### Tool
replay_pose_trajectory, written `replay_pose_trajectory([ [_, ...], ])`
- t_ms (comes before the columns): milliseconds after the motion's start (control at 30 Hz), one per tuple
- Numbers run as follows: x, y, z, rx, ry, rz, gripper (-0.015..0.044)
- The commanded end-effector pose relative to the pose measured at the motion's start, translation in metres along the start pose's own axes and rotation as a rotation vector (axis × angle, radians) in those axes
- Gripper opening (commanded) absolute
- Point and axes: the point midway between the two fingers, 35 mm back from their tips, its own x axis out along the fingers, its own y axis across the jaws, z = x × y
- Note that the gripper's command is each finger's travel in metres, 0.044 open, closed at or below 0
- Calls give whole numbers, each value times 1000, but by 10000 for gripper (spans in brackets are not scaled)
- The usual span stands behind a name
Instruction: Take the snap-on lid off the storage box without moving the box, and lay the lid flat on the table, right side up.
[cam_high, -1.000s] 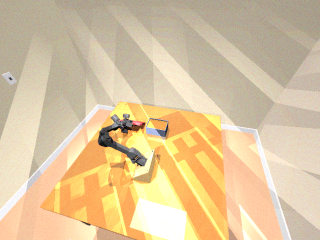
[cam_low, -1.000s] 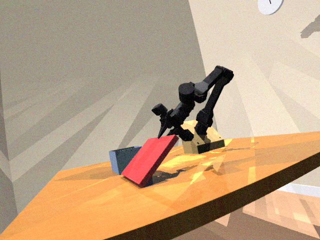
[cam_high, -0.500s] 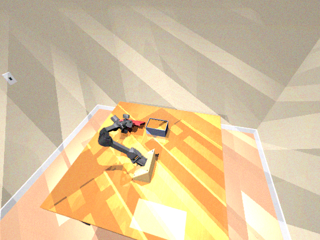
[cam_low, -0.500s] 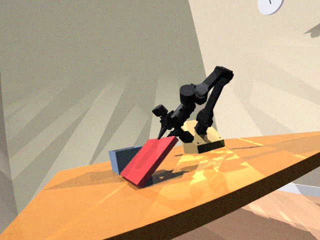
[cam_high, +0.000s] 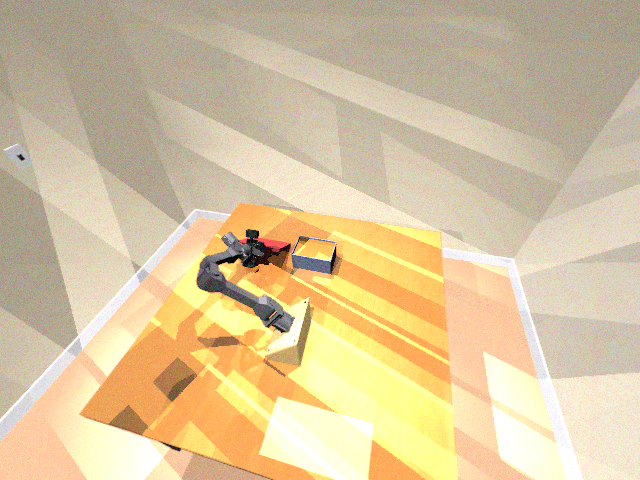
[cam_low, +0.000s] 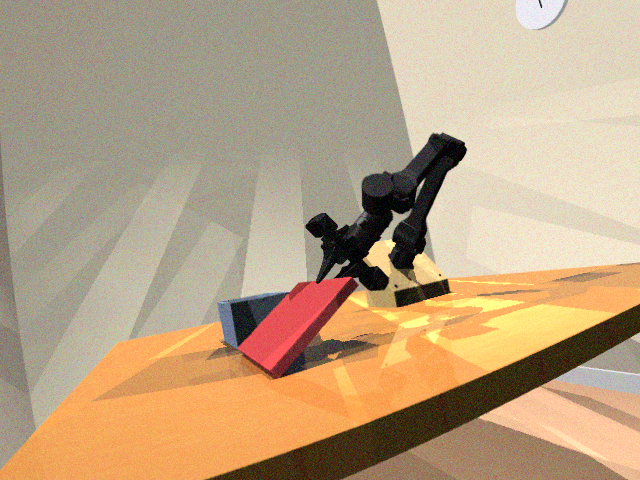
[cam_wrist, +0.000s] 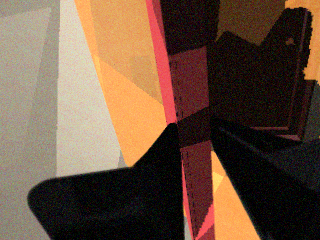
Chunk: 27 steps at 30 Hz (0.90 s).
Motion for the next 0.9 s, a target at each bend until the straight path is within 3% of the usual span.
replay_pose_trajectory([
  [0, 8, -15, 6, 0, -15, -37, 0],
  [867, 20, -31, 6, 1, -15, -37, 0],
])
